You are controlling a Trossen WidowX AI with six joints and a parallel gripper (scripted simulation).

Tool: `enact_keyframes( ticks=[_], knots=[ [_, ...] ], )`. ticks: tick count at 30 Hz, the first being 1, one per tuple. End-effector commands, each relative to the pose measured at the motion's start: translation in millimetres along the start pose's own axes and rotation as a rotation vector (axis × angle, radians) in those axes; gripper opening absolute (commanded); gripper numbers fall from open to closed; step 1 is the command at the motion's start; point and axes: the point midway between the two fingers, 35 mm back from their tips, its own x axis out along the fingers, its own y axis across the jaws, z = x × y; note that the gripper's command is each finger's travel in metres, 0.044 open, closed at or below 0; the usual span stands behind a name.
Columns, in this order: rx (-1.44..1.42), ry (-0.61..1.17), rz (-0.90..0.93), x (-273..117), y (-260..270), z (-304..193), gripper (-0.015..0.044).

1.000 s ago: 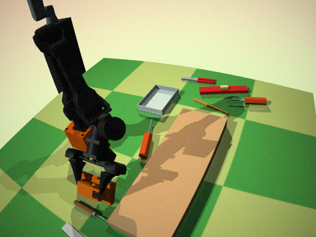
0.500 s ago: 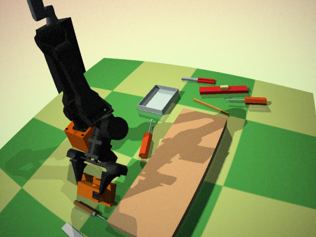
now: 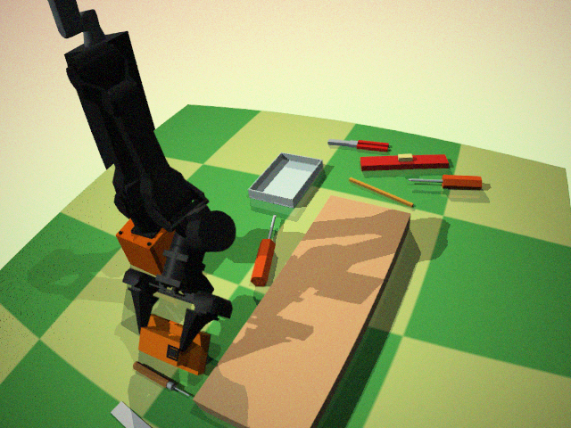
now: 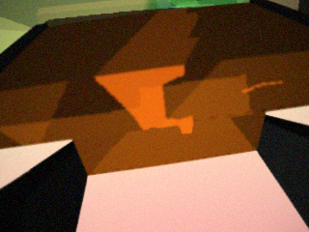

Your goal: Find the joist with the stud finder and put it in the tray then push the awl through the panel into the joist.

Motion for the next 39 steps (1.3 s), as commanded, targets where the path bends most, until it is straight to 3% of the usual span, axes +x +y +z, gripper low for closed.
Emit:
enact_keyframes(
  ticks=[1,16,39],
  knots=[
    [-0.011,0.028,0.006,-1,3,2,0.0],
    [-0.008,0.094,0.001,-7,4,-20,0.0],
    [-0.008,0.088,-0.001,-2,4,-7,0.0]
  ],
)
